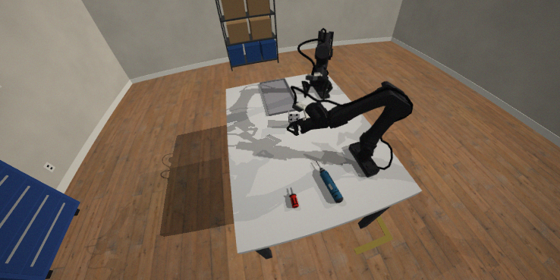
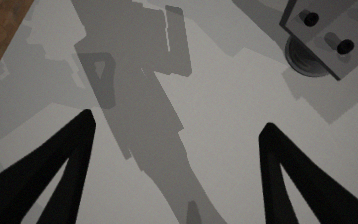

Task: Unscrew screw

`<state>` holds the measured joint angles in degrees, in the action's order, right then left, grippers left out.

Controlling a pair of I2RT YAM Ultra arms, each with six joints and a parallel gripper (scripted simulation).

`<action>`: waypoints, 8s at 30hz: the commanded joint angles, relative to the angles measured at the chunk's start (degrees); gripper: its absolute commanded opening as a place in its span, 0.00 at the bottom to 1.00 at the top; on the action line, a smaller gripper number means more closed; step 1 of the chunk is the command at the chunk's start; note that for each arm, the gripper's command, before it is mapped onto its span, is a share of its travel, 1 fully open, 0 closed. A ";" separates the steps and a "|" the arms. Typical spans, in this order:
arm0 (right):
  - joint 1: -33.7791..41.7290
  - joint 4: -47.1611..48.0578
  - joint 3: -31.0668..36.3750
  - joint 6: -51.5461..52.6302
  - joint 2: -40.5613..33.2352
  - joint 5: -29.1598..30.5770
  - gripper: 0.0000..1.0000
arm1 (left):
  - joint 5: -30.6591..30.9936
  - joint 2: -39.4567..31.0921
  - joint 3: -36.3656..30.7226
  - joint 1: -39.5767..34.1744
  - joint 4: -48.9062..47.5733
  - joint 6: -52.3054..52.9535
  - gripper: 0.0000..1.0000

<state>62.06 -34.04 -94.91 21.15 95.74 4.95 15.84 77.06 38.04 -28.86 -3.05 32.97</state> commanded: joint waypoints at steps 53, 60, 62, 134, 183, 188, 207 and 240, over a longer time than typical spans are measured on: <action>-0.01 0.23 -0.28 0.00 -0.29 0.01 1.00 | -0.89 -0.23 1.41 1.50 1.46 -2.75 0.65; -0.01 0.23 -0.28 0.00 -0.29 0.01 1.00 | -2.11 1.12 2.24 4.95 5.41 -10.60 0.65; -0.01 0.23 -0.28 0.00 -0.29 0.01 1.00 | -2.33 1.47 2.73 6.02 6.71 -12.76 0.65; -0.01 0.23 -0.28 0.00 -0.29 0.01 1.00 | -10.28 5.61 12.61 30.51 39.25 -67.95 0.65; -0.01 0.23 -0.28 0.00 -0.29 0.01 1.00 | -16.24 10.50 19.33 48.47 62.61 -108.47 0.65; -0.01 0.23 -0.28 0.00 -0.29 0.01 1.00 | -16.30 9.70 19.57 47.58 62.88 -108.63 0.65; -0.01 0.23 -0.28 0.00 -0.29 0.01 0.93 | -16.69 9.85 19.86 47.34 63.46 -109.48 0.65; 0.97 1.68 2.31 1.10 -1.60 2.53 0.86 | -16.69 9.79 19.84 47.37 63.42 -109.47 0.65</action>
<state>62.11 -33.58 -94.32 21.28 95.57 5.34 0.38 87.05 56.21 19.22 59.57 -75.88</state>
